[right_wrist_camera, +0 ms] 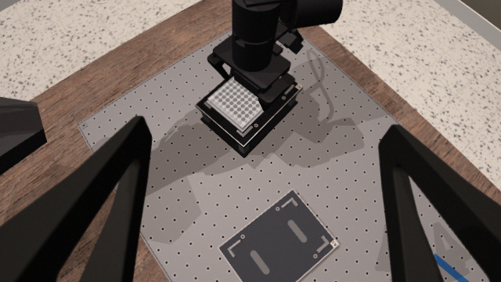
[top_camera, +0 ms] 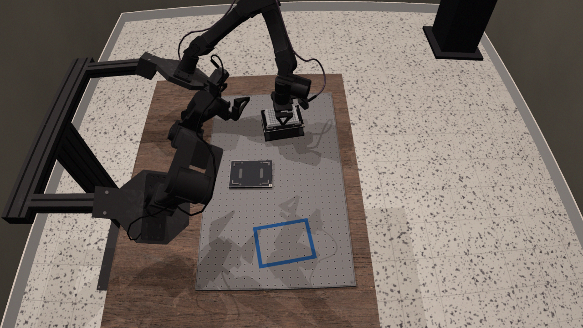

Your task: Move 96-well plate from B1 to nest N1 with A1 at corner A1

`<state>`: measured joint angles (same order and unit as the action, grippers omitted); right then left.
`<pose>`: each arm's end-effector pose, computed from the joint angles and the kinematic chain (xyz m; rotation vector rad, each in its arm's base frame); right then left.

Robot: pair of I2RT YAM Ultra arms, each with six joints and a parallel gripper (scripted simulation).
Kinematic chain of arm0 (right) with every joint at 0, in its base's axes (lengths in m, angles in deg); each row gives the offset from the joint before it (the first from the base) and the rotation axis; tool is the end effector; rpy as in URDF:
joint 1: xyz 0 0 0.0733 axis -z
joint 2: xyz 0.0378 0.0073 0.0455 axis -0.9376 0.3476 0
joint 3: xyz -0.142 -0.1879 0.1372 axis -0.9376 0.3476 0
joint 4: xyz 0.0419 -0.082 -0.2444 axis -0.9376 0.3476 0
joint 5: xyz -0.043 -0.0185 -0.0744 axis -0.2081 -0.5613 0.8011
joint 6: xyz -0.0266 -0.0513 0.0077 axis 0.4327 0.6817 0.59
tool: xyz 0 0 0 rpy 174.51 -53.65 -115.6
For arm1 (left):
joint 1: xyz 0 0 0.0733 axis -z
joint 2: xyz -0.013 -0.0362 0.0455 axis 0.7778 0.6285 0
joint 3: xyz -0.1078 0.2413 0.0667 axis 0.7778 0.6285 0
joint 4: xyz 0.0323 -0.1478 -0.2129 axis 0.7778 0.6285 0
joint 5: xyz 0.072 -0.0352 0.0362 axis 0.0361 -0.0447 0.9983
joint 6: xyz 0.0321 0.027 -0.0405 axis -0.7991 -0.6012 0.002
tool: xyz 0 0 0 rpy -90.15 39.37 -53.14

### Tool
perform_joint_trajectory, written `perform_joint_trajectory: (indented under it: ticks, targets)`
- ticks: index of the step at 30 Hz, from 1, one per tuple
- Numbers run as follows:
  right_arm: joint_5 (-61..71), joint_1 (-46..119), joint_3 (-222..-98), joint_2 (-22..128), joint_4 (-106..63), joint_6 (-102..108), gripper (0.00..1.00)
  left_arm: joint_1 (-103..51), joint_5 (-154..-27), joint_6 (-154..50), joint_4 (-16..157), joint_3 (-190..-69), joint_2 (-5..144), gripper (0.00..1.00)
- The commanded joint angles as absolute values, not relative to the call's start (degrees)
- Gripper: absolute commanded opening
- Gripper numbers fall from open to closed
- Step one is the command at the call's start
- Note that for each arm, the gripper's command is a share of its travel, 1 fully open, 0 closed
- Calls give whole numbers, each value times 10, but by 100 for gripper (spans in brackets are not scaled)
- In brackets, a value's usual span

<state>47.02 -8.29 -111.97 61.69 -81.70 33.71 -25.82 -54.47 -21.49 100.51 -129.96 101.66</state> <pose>0.0831 0.2724 0.1578 -1.0812 1.3464 0.0346 0.3569 -0.1415 0.1300 -0.2620 2.5830 0.5258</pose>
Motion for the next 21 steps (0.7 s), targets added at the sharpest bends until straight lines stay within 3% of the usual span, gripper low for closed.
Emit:
perform_joint_trajectory:
  ticks: [1,21]
  targets:
    - [468,-89,-1122,617,-828,338,100,-231,-527,-201,1029,-1293,984,81]
    - [468,-89,-1122,617,-828,338,100,-226,-523,-200,1030,-1281,970,81]
